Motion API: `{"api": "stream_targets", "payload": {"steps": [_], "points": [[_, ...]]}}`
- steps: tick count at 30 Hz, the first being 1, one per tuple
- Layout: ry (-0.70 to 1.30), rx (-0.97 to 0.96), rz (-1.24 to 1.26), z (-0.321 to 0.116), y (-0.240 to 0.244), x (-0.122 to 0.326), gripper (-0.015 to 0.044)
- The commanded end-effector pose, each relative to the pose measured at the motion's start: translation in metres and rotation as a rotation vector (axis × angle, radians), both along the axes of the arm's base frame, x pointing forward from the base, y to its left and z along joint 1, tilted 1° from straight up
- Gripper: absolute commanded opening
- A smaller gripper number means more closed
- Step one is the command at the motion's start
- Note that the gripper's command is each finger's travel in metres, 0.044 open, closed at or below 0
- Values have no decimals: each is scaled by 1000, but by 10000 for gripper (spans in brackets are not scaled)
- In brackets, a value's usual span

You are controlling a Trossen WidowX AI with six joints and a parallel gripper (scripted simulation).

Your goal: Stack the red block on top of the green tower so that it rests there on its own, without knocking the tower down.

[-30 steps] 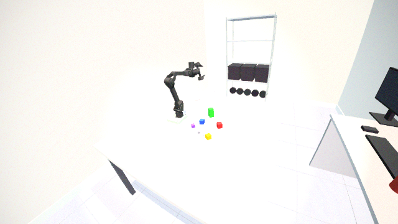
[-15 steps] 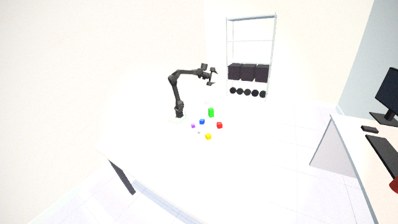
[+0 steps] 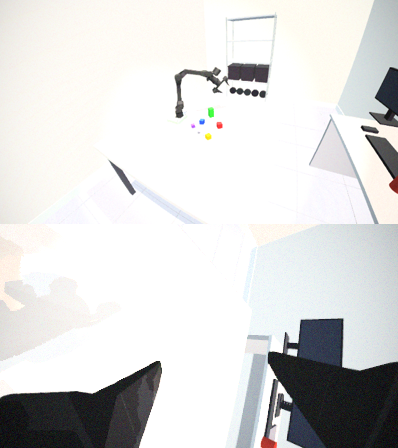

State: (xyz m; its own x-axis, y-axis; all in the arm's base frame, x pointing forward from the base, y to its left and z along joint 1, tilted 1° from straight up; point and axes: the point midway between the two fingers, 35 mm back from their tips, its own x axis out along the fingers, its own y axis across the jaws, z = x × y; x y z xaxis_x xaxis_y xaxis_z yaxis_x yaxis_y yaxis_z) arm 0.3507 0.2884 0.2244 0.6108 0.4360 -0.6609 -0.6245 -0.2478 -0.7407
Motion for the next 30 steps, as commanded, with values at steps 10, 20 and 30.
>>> {"api": "stream_targets", "payload": {"steps": [10, 20, 30], "points": [[398, 16, -545, -52, -128, 64, 440], [688, 66, -999, -81, -233, 72, 440], [898, 120, -1351, -97, -304, 55, 440]]}}
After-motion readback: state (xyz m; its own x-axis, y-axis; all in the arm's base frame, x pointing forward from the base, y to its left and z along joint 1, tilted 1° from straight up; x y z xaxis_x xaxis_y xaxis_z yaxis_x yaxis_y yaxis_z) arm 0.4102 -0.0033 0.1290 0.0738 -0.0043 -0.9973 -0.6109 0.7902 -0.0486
